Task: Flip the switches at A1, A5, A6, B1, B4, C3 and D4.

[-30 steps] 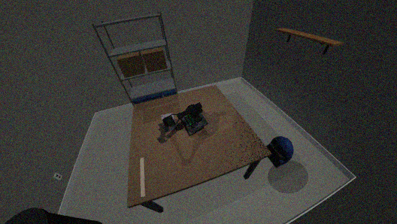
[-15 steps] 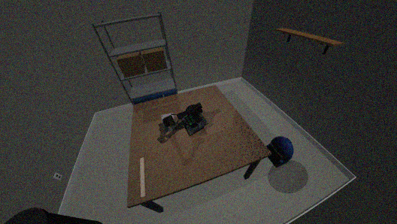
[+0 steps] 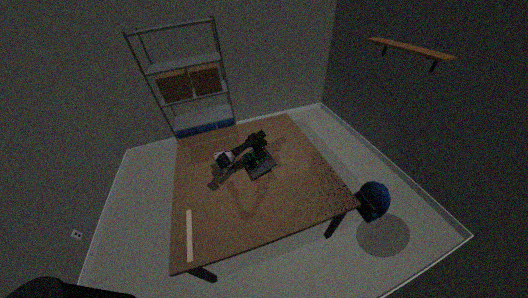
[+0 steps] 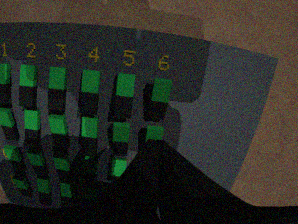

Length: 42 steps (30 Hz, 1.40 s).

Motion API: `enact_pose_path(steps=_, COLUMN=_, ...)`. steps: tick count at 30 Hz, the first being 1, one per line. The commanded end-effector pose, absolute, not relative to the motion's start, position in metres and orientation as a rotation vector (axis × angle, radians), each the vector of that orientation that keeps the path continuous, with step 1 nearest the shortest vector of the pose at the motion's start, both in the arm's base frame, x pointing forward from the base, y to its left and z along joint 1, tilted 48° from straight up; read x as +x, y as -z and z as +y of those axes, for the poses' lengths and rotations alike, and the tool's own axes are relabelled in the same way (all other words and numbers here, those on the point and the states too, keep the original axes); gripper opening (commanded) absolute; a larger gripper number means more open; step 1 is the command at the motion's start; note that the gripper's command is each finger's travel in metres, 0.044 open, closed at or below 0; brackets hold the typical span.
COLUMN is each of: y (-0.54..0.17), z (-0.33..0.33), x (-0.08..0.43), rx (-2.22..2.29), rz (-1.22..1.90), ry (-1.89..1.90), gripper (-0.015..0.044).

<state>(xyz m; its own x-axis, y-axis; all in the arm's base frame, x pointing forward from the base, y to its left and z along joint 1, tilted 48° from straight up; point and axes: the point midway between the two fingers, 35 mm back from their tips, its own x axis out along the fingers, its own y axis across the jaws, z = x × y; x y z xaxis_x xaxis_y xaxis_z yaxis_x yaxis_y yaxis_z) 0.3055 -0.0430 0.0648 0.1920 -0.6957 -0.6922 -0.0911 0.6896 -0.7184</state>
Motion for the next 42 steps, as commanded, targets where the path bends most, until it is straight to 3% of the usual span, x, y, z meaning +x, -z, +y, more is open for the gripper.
enact_pose_path(steps=1, y=-0.078, z=-0.038, x=0.305, rx=-0.724, rz=1.322, ry=0.499, gripper=0.0000)
enact_pose_path(steps=13, y=0.024, z=0.055, x=0.274, rx=-0.716, rz=1.322, ry=0.493, gripper=0.0000)
enact_pose_path(steps=42, y=0.063, z=0.015, x=0.286, rx=-0.714, rz=1.344, ry=0.507, gripper=0.0000)
